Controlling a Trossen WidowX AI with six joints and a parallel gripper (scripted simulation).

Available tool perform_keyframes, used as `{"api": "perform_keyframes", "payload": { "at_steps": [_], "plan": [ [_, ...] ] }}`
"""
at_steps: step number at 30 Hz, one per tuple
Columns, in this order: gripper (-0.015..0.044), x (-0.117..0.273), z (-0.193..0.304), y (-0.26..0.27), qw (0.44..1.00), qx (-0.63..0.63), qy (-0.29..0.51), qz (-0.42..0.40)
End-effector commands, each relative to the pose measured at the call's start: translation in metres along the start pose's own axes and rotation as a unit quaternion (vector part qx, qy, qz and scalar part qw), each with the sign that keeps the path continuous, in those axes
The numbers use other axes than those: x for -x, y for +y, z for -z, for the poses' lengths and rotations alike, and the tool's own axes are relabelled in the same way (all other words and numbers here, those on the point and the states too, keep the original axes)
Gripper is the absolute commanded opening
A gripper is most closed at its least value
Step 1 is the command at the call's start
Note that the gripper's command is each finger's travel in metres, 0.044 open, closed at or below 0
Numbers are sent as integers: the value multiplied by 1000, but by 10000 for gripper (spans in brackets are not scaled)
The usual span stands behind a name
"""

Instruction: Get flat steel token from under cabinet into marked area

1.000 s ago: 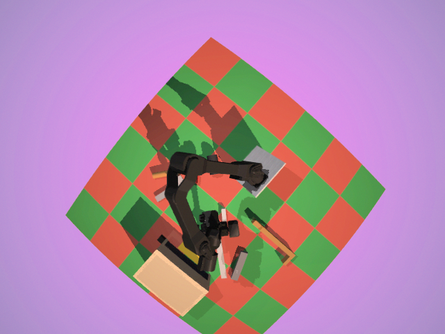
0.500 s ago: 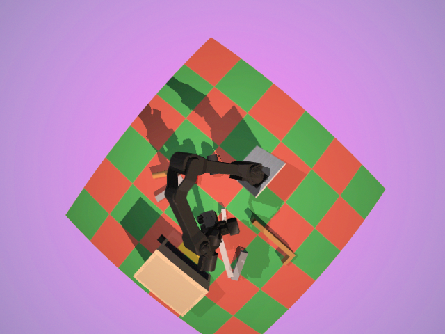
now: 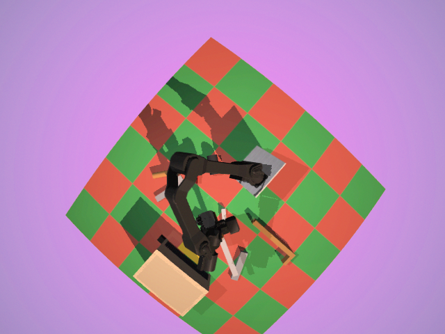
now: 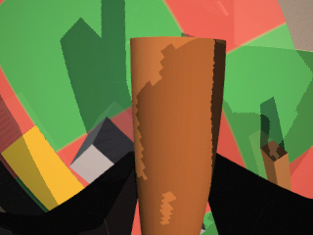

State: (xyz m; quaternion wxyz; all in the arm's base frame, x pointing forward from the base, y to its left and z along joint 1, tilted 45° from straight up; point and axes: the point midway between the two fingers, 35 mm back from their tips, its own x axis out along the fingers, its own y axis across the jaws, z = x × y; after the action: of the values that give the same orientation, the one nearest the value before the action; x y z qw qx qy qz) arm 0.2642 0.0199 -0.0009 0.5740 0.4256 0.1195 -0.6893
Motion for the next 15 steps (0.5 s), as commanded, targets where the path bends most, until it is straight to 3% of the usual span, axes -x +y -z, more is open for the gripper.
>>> {"api": "perform_keyframes", "payload": {
  "at_steps": [1,15],
  "plan": [
    [0,3,2,0,1000,-9,5,-2],
    [0,3,2,0,998,-62,4,-5]
  ]
}}
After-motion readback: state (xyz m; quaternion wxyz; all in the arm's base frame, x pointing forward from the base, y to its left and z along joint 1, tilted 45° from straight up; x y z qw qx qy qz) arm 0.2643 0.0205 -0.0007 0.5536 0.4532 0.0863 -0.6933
